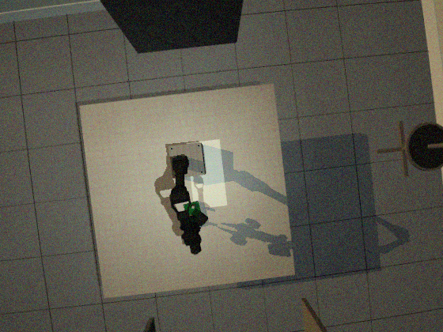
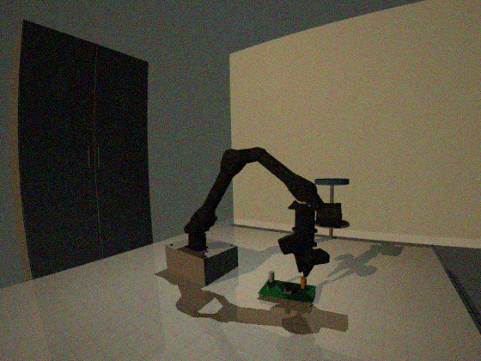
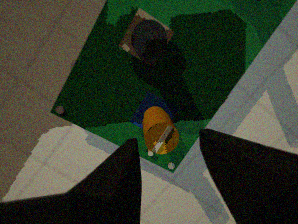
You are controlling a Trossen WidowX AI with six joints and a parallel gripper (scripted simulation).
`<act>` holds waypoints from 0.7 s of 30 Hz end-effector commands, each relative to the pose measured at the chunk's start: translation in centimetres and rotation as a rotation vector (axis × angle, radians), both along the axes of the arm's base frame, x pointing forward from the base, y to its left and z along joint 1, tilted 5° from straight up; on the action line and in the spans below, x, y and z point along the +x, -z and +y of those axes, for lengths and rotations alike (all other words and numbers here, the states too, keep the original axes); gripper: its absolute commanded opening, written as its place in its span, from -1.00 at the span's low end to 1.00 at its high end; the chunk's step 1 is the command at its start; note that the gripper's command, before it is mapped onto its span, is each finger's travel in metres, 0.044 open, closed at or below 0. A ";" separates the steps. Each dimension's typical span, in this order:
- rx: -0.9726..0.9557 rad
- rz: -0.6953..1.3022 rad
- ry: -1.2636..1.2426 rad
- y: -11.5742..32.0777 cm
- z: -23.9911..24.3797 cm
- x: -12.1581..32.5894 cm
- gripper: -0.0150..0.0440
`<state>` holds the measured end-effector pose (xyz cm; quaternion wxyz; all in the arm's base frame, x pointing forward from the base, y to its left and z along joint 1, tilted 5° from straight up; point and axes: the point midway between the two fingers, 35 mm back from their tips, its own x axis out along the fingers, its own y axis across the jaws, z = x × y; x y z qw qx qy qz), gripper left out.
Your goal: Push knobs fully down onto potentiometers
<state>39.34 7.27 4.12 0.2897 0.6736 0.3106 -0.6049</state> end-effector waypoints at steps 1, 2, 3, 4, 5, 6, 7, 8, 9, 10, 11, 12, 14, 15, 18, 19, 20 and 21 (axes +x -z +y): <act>0.000 0.001 0.000 -0.2 -0.2 -0.7 0.40; 0.000 0.001 0.000 -0.6 -0.5 -1.5 0.49; -0.001 0.001 0.000 -0.9 -0.8 -2.6 0.58; -0.001 0.001 0.000 -1.2 -1.1 -3.7 0.67; -0.001 0.000 0.000 -1.5 -1.4 -4.8 0.75; -0.001 0.000 0.000 -1.7 -1.7 -5.9 0.84; -0.002 0.000 0.000 -1.9 -2.0 -7.0 0.93; -0.002 0.000 -0.001 -2.0 -2.3 -8.2 1.00; -0.003 0.000 -0.001 -2.1 -2.5 -9.3 1.00; -0.003 -0.001 -0.002 -2.1 -2.8 -10.5 1.00; -0.004 -0.001 -0.003 -2.1 -3.1 -11.7 1.00; -0.004 -0.001 -0.003 -2.0 -3.3 -12.8 1.00; -0.005 -0.001 -0.005 -1.7 -3.8 -15.2 1.00; -0.005 -0.001 -0.004 -1.4 -4.0 -16.4 1.00; -0.004 -0.001 0.001 -1.0 -4.3 -18.0 1.00; -0.004 -0.001 0.001 -1.0 -4.3 -18.0 1.00; -0.004 -0.001 0.001 -1.0 -4.3 -18.0 1.00; -0.004 -0.001 0.001 -1.0 -4.3 -18.0 1.00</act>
